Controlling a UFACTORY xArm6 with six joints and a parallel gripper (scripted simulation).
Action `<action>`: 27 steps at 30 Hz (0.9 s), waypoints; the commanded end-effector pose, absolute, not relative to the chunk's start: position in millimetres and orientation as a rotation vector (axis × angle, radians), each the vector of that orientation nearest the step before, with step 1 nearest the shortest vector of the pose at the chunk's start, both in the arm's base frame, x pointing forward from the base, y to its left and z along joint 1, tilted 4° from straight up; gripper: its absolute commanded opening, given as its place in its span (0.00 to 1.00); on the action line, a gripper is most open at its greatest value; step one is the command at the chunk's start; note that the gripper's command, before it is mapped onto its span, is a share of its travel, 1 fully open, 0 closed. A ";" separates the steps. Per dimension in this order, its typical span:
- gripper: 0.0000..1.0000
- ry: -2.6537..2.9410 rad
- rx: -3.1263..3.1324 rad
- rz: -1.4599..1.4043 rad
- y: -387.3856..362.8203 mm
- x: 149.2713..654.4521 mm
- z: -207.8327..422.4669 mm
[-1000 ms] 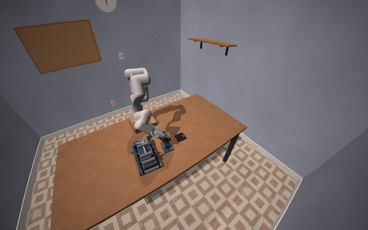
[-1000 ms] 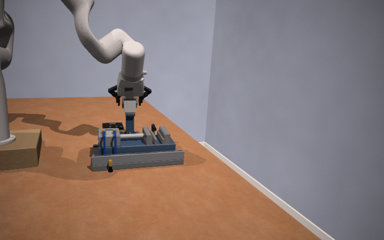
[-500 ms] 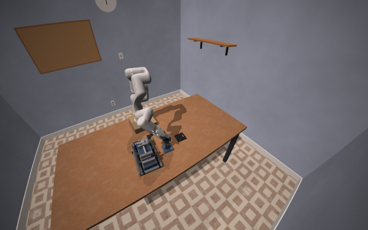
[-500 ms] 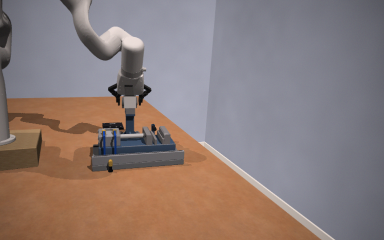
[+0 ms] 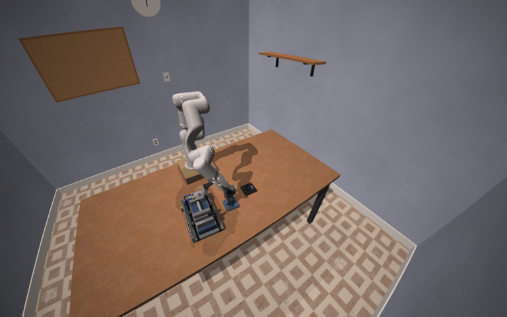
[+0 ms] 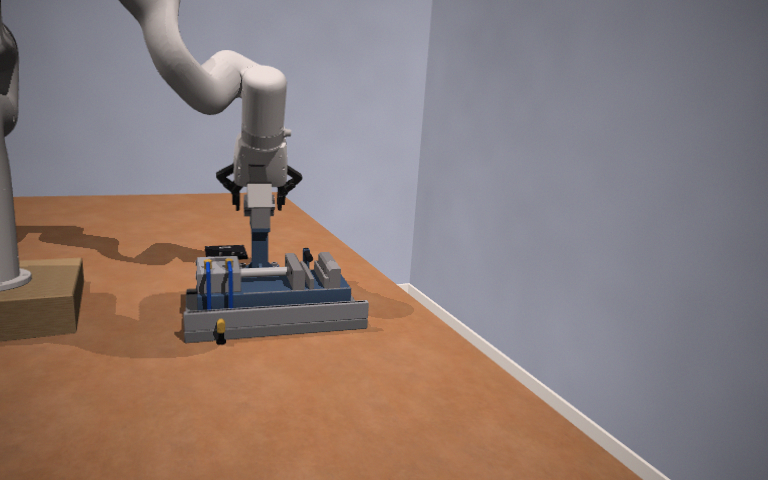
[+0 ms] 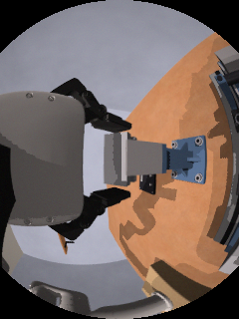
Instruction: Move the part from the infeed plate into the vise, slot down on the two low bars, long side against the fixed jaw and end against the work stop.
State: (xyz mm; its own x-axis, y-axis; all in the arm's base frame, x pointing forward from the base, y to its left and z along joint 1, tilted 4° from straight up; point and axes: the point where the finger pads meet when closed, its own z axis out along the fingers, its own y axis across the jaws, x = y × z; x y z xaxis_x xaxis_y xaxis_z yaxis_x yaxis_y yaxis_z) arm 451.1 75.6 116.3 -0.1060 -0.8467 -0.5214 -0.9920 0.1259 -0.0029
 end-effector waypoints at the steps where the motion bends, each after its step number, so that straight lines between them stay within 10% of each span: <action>1: 0.89 2.032 -1.792 0.470 75.7 452.2 117.9; 27: 0.89 2.165 -1.908 0.298 77.8 452.6 118.9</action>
